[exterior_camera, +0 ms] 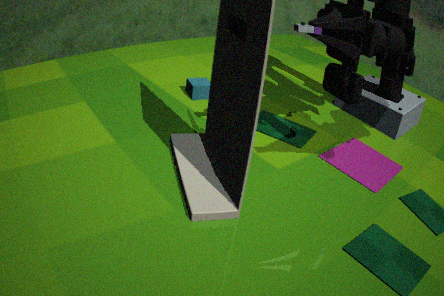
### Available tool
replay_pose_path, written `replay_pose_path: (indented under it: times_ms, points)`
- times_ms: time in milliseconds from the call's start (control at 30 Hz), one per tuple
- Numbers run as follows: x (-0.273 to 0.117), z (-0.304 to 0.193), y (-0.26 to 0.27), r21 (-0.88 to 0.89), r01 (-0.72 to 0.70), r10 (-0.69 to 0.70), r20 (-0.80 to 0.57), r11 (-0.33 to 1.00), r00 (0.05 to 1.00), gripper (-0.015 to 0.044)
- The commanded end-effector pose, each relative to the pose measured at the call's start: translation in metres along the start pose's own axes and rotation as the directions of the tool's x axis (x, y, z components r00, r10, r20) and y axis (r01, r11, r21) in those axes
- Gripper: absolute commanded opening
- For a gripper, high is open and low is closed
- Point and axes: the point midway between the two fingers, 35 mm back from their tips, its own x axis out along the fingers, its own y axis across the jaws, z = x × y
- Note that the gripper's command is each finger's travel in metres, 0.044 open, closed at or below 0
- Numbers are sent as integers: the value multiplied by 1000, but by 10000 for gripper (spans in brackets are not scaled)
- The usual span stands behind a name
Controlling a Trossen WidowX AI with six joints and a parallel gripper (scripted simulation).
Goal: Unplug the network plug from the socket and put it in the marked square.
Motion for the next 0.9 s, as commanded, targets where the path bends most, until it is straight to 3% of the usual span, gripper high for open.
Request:
replay_pose_path:
  times_ms: [0,867]
  points:
    - [-1,-1,6,-1,-3,3,3,1000,1000,0]
    - [-15,-1,40,-3,-2,2,5,1000,1000,0]
